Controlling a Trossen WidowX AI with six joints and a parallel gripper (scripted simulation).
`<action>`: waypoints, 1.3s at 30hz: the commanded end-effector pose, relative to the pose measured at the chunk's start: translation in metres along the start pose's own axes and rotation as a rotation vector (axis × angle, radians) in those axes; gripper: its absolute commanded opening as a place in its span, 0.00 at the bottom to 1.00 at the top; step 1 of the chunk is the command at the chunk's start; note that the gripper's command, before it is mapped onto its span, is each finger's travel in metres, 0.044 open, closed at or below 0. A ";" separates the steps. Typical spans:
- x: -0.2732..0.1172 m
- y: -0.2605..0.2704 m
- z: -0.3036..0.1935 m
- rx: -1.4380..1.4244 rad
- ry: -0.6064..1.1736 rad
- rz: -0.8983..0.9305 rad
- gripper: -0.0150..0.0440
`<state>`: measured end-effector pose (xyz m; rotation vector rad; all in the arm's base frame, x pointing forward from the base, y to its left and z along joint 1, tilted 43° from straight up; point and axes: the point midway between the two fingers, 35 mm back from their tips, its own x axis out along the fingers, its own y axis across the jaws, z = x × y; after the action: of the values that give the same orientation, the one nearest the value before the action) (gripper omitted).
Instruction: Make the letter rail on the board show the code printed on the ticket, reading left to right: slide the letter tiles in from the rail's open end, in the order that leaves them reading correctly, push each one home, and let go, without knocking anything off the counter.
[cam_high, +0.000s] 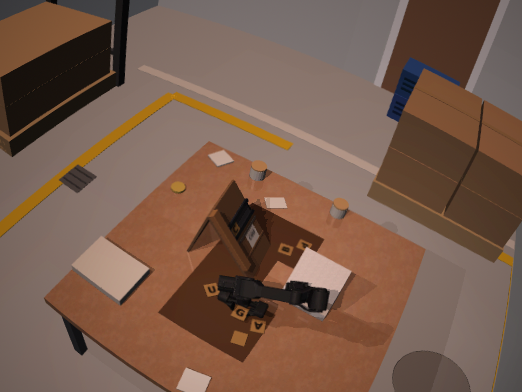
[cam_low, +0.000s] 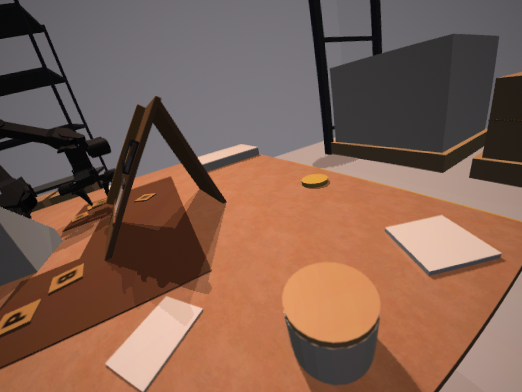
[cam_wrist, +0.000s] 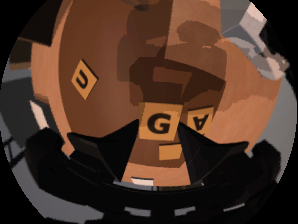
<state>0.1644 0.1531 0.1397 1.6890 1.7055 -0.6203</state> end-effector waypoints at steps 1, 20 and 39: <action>-0.003 0.001 -0.001 -0.005 0.004 0.004 0.25; -0.022 0.035 0.002 -0.102 -0.002 0.132 0.25; -0.092 0.115 0.049 -0.147 -0.137 0.497 0.25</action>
<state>0.2724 0.0740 0.1875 1.8234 1.1979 -0.3417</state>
